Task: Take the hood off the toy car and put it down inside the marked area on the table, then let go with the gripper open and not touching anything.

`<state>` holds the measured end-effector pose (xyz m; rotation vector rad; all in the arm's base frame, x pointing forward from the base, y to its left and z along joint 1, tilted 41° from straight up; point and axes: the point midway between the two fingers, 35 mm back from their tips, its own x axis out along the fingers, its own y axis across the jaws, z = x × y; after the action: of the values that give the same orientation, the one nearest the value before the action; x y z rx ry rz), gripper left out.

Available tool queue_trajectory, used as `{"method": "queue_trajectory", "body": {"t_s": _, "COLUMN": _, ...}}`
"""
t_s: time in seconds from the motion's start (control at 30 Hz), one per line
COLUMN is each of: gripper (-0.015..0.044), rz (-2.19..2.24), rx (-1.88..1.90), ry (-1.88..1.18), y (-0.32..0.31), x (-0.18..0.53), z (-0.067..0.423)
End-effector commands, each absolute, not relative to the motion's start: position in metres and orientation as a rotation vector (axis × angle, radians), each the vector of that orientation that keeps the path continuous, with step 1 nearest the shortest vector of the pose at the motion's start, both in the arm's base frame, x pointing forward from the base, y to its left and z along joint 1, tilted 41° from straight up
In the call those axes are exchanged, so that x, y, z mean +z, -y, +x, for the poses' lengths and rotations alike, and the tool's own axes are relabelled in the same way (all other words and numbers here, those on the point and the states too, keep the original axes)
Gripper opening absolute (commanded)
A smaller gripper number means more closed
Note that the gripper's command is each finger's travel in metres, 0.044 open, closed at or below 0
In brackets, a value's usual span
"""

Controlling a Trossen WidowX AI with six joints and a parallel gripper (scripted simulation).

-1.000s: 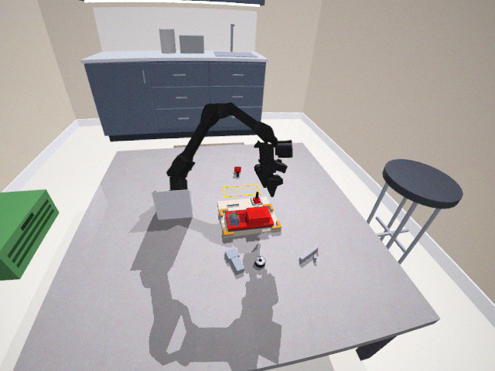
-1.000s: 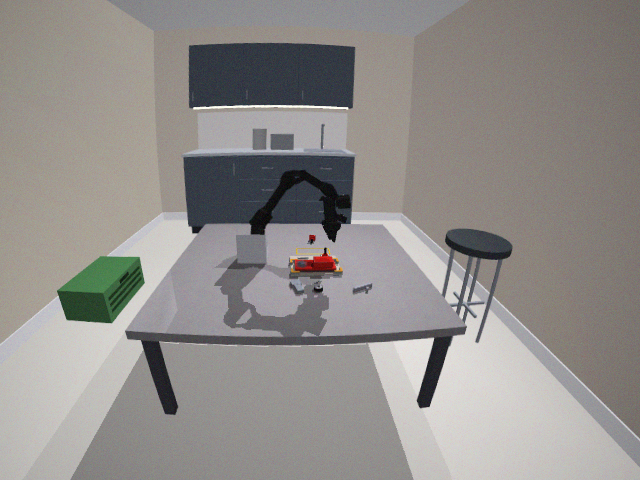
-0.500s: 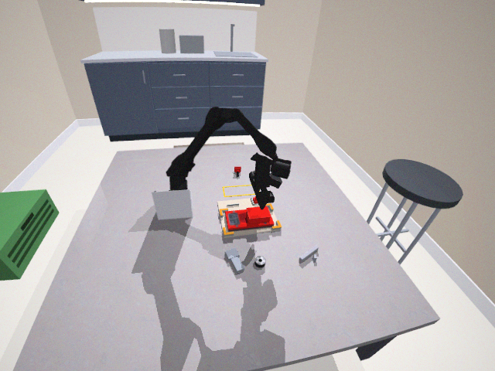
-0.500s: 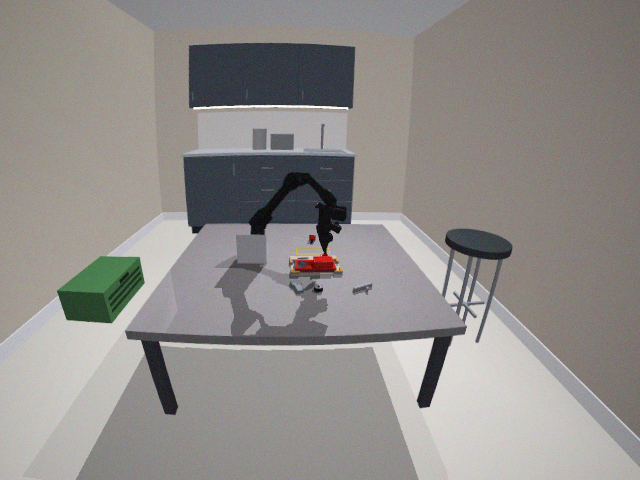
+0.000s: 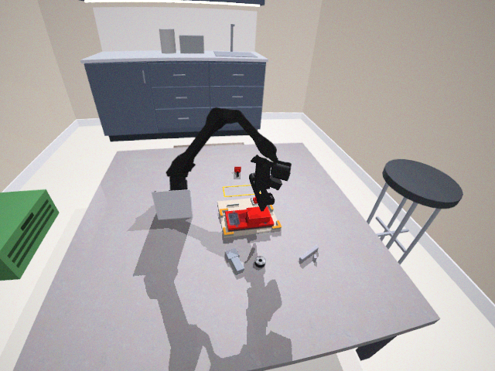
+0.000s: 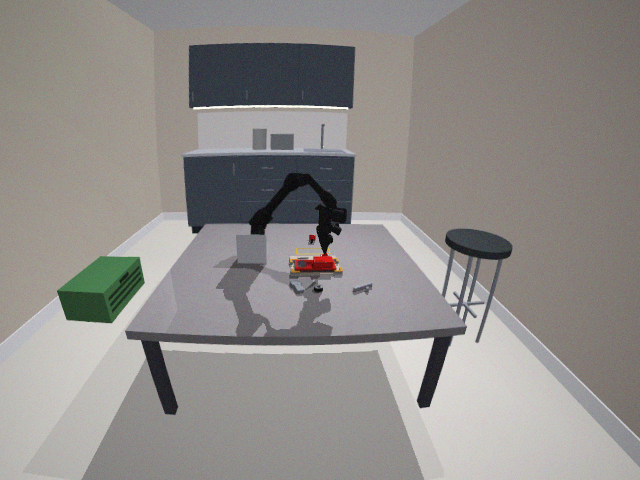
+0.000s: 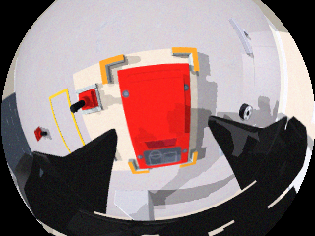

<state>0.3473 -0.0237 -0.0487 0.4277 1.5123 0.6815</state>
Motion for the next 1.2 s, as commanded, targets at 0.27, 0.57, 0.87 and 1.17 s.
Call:
{"method": "queue_trajectory", "body": {"t_s": 0.27, "gripper": 0.0440, "rz": 0.434, "rx": 0.683, "ry": -1.517, "y": 0.017, "x": -0.056, "z": 0.346}}
{"method": "queue_trajectory", "body": {"t_s": 0.57, "gripper": 0.0440, "rz": 0.434, "rx": 0.683, "ry": -1.516, "y": 0.013, "x": -0.060, "z": 0.346}}
{"method": "queue_trajectory", "body": {"t_s": 0.87, "gripper": 0.0440, "rz": 0.434, "rx": 0.683, "ry": -1.516, "y": 0.010, "x": -0.064, "z": 0.345}}
{"method": "queue_trajectory", "body": {"t_s": 1.17, "gripper": 0.0440, "rz": 0.434, "rx": 0.683, "ry": -1.516, "y": 0.006, "x": -0.068, "z": 0.345}}
